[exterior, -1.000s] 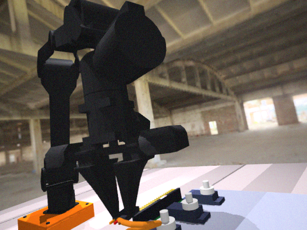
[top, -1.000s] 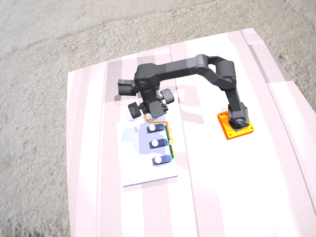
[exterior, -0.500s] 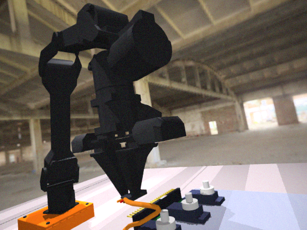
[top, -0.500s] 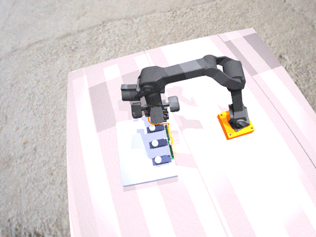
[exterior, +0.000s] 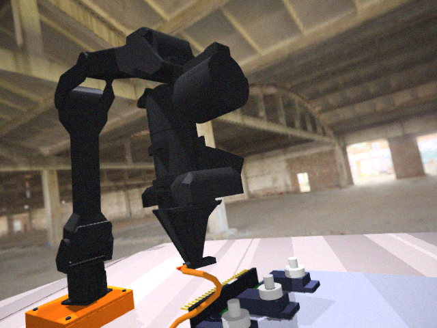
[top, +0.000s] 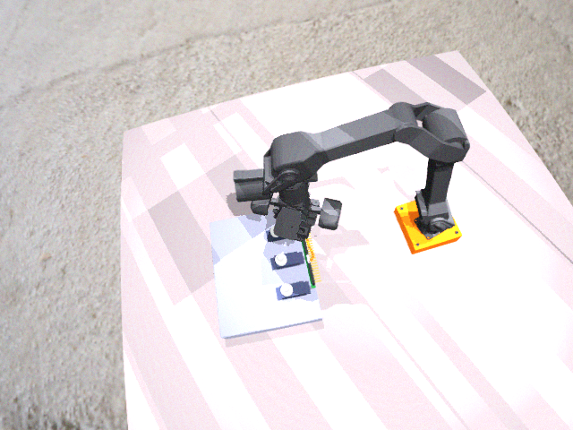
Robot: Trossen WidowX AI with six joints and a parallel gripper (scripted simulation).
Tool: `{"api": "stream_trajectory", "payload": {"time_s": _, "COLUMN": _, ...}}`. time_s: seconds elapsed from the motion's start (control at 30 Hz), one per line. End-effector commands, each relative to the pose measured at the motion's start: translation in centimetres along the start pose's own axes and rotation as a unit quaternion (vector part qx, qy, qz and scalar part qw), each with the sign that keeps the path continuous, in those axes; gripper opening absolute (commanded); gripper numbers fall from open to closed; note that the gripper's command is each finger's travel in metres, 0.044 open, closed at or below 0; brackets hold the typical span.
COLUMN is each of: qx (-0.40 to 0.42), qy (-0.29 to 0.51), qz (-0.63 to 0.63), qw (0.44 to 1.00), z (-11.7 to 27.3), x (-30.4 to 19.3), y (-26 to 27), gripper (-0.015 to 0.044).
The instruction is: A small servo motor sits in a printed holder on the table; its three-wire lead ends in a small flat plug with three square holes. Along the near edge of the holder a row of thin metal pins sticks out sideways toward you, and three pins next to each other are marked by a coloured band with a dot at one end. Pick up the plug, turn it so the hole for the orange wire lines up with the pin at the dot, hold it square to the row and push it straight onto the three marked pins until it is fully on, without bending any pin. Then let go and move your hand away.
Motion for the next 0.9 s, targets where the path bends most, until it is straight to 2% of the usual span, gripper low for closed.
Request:
{"api": "stream_trajectory", "payload": {"time_s": 0.0, "qx": 0.001, "qy": 0.001, "qz": -0.050, "qw": 0.999, "z": 0.0, "x": 0.5, "y": 1.0, "gripper": 0.0000}}
{"api": "stream_trajectory", "payload": {"time_s": 0.43, "qx": 0.002, "qy": 0.001, "qz": -0.228, "qw": 0.974, "z": -0.1, "x": 2.0, "y": 4.6, "gripper": 0.0000}}
{"api": "stream_trajectory", "payload": {"time_s": 0.87, "qx": 0.003, "qy": 0.001, "qz": -0.399, "qw": 0.917, "z": -0.5, "x": 2.9, "y": 8.2, "gripper": 0.0000}}
Point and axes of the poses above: the point midway between the two fingers, 35 mm back from their tips, its own z axis back along the fingers, its own y axis across the jaws, x = y × z, the point moved 8 cm from there along z, back along the fingers, and after that the axes turned 2 degrees about z, right-handed, at the moved point
